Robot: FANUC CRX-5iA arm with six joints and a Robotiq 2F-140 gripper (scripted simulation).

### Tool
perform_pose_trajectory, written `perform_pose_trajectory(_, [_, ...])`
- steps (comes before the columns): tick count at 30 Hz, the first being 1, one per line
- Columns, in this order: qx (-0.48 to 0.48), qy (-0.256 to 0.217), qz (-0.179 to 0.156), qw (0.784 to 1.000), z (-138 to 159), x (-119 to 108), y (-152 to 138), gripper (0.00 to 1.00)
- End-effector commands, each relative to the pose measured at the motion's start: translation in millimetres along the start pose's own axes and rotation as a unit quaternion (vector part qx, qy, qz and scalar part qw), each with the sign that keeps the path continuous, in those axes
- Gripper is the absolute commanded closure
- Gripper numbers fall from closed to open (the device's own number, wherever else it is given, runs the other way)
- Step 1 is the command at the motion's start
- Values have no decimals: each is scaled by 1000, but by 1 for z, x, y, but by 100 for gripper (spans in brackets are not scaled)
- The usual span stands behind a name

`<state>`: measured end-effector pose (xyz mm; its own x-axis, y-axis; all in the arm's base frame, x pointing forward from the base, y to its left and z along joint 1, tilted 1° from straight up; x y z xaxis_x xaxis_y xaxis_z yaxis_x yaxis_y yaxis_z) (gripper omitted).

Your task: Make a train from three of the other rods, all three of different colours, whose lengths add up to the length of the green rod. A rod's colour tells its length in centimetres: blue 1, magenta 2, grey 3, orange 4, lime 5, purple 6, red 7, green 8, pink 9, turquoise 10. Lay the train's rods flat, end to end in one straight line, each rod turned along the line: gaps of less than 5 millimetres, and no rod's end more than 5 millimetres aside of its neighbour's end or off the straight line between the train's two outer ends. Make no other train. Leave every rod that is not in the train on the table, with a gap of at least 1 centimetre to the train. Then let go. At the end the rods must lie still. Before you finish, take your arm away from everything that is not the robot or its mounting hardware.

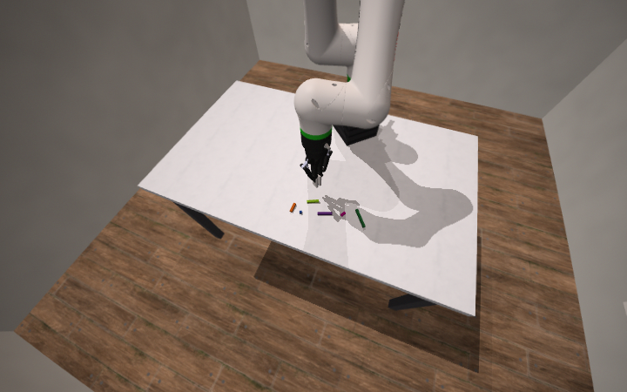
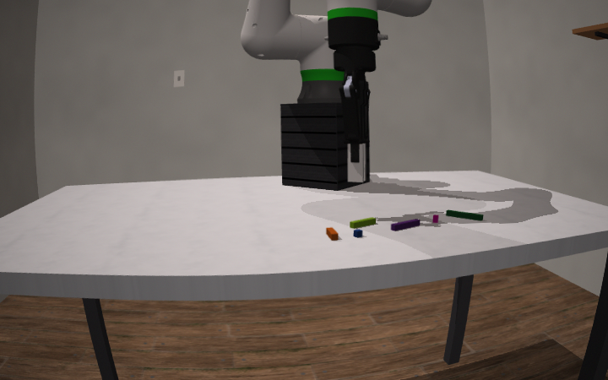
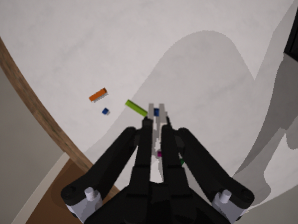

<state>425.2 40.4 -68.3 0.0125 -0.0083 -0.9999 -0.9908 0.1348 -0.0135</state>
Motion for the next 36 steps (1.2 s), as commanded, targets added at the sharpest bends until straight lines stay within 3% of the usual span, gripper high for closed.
perform_pose_trajectory(1, [0,0,0,1000,0,-25,0,97])
perform_pose_trajectory(15, [4,0,0,1000,-1,-32,0,97])
perform_pose_trajectory(21, [150,0,0,989,-44,-32,-11,97])
perform_pose_trajectory(23, [150,0,0,989,-44,-32,-11,97])
perform_pose_trajectory(24, [207,0,0,978,-62,-32,-15,97])
perform_pose_trajectory(32, [352,0,0,936,-108,-32,-20,97])
perform_pose_trajectory(36, [355,0,0,935,-109,-32,-20,97])
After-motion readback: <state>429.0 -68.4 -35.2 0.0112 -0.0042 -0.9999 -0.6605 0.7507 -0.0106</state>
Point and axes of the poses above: the point where the finger pads meet when closed, its own x axis out along the fingers, its own y axis across the jaws, z = x × y, the point moved 4 cm from there along -x, back along the fingers, and after that the axes turned 12 degrees about -x, right-handed, at the moved point
